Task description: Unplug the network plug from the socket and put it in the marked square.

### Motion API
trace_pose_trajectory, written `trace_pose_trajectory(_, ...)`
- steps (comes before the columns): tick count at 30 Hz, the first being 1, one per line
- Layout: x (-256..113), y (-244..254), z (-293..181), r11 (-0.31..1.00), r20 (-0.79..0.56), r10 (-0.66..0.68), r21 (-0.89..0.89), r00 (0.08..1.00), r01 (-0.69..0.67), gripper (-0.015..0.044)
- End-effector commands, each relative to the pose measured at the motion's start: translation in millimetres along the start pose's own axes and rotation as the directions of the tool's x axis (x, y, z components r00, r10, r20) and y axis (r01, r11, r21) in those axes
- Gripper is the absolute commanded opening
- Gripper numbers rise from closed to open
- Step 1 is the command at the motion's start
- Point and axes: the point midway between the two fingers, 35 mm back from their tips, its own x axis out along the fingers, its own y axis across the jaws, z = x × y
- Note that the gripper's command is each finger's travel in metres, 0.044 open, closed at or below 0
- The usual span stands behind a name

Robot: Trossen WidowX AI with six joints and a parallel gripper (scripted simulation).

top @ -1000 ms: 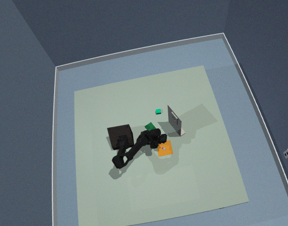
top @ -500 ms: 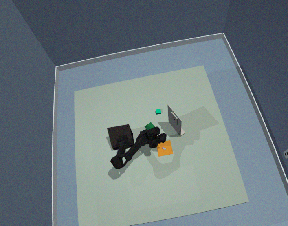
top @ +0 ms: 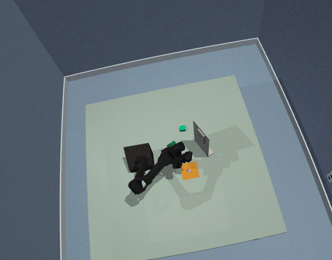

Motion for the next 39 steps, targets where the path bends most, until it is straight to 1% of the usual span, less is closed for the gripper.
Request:
trace_pose_trajectory(1, -7.0, 5.5, -1.8, 1.000, 0.002, -0.002, 0.000, 1.000, 0.002, 0.0156)
trace_pose_trajectory(28, -70.1, 43.2, 5.1, 1.000, 0.013, 0.019, 0.004, 1.000, -0.019, 0.0156)
trace_pose_trajectory(39, -70.1, 43.2, 5.1, 1.000, 0.013, 0.019, 0.004, 1.000, -0.019, 0.0440)
